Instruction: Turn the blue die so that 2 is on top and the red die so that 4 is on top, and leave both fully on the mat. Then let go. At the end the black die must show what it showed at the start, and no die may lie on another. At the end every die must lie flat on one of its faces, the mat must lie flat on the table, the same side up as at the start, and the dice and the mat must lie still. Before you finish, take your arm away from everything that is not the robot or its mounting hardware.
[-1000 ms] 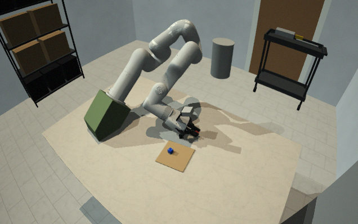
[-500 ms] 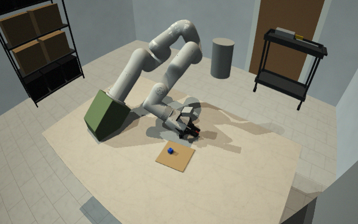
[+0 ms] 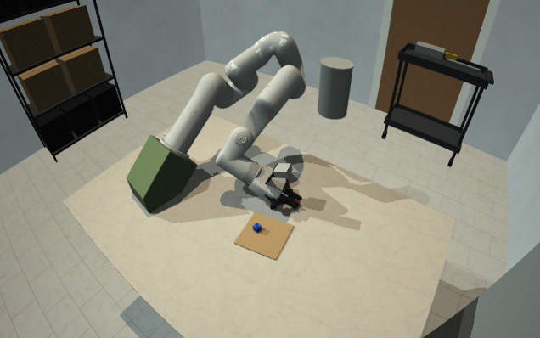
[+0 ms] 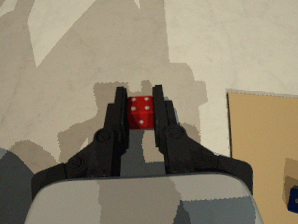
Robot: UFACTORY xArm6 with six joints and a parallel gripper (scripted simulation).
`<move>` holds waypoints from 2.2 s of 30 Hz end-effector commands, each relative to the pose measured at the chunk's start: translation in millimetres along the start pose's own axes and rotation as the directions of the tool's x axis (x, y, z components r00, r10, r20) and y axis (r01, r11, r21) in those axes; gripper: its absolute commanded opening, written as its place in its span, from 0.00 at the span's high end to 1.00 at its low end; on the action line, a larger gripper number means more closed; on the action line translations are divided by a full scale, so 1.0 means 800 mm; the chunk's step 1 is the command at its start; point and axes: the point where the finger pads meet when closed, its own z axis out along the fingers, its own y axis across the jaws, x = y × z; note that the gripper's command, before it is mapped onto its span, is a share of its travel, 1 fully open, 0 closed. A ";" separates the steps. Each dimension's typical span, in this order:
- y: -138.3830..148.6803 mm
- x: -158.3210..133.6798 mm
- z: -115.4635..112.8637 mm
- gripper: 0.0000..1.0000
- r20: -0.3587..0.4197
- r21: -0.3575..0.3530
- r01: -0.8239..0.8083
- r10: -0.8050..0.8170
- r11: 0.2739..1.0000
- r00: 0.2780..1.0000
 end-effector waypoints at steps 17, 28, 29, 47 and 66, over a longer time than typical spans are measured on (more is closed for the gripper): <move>0.000 -0.003 0.002 0.85 -0.002 0.000 0.000 0.000 1.000 1.000; 0.000 -0.003 0.002 0.85 -0.002 0.000 0.000 0.000 1.000 1.000; 0.000 -0.003 0.002 0.85 -0.002 0.000 0.000 0.000 1.000 1.000; 0.000 -0.003 0.002 0.81 -0.002 0.000 0.000 0.000 1.000 1.000; 0.000 -0.003 0.002 0.64 -0.002 0.000 0.000 0.000 1.000 1.000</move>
